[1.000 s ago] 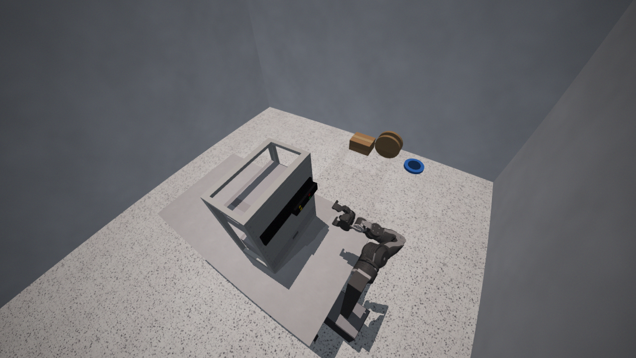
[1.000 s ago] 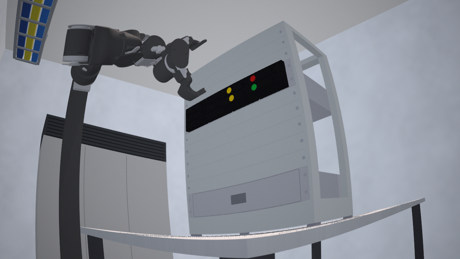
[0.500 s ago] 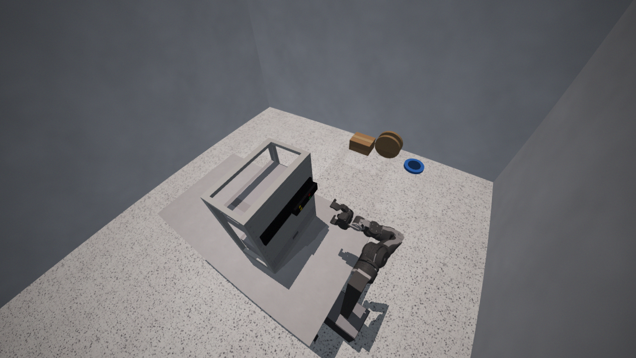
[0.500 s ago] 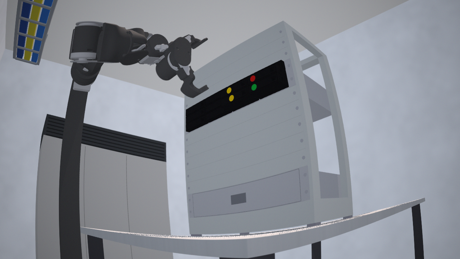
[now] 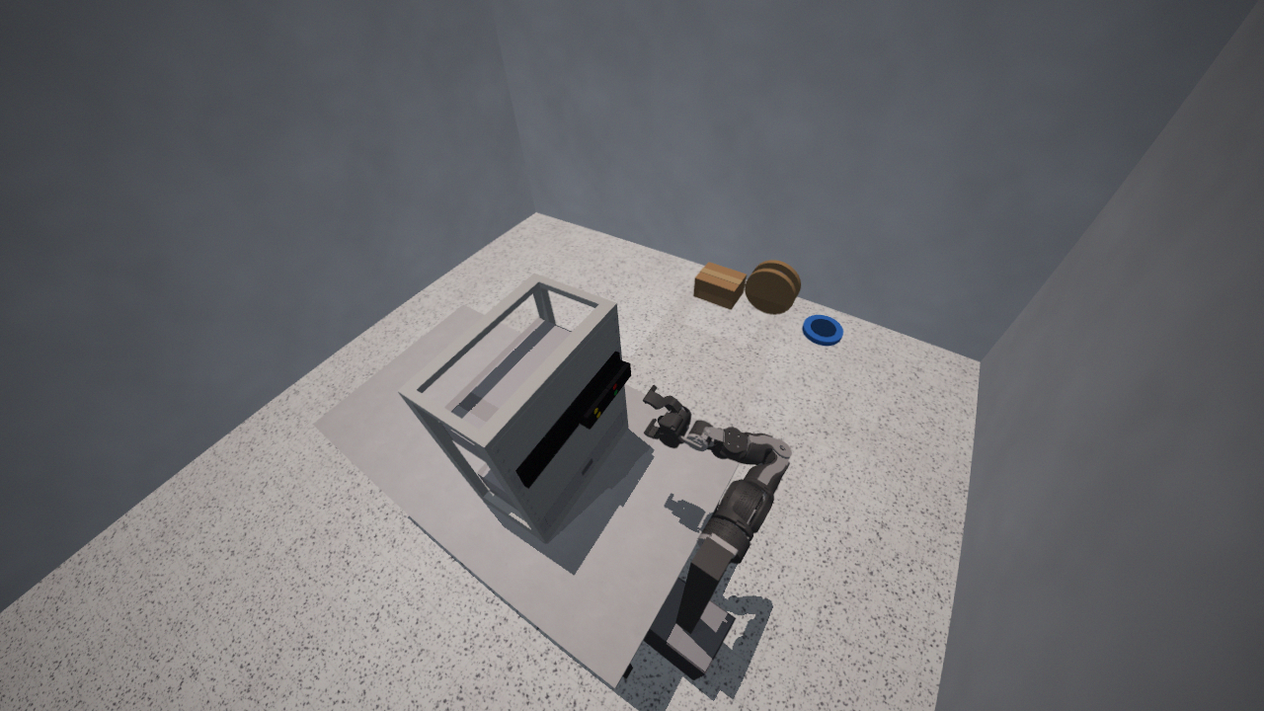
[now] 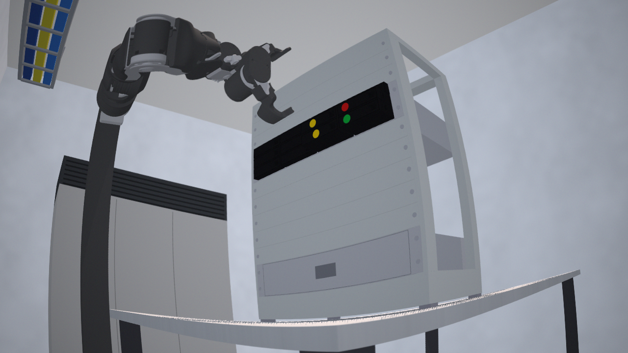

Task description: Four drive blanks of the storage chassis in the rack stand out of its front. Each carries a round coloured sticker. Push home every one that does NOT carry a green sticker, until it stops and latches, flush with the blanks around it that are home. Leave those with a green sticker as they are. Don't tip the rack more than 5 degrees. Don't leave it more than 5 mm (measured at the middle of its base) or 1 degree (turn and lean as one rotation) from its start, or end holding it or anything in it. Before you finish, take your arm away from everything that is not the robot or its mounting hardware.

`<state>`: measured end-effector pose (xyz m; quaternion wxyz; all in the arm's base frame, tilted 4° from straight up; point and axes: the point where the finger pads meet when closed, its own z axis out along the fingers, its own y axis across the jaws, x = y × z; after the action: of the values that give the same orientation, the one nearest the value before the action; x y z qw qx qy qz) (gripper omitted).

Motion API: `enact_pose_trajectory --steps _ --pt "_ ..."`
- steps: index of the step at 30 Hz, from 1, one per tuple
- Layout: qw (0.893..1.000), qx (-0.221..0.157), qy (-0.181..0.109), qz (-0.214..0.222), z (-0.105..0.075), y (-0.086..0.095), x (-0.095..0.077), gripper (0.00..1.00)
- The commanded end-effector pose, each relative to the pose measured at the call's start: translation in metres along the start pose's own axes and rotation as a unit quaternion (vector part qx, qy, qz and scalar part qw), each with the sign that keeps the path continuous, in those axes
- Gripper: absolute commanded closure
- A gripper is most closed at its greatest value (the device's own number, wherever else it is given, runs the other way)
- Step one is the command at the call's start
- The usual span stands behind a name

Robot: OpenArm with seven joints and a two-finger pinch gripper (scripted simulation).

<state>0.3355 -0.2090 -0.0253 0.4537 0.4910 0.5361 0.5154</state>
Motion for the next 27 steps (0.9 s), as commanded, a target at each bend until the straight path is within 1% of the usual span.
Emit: enact_pose_trajectory --steps 1,6,27 --pt "1.0 0.007 -0.005 0.005 0.002 -0.0008 -0.001 0.0" --pt "1.0 0.007 -0.005 0.005 0.0072 0.0043 0.0011 0.0" --pt "1.0 0.007 -0.005 0.005 0.008 0.0054 0.0017 0.0"
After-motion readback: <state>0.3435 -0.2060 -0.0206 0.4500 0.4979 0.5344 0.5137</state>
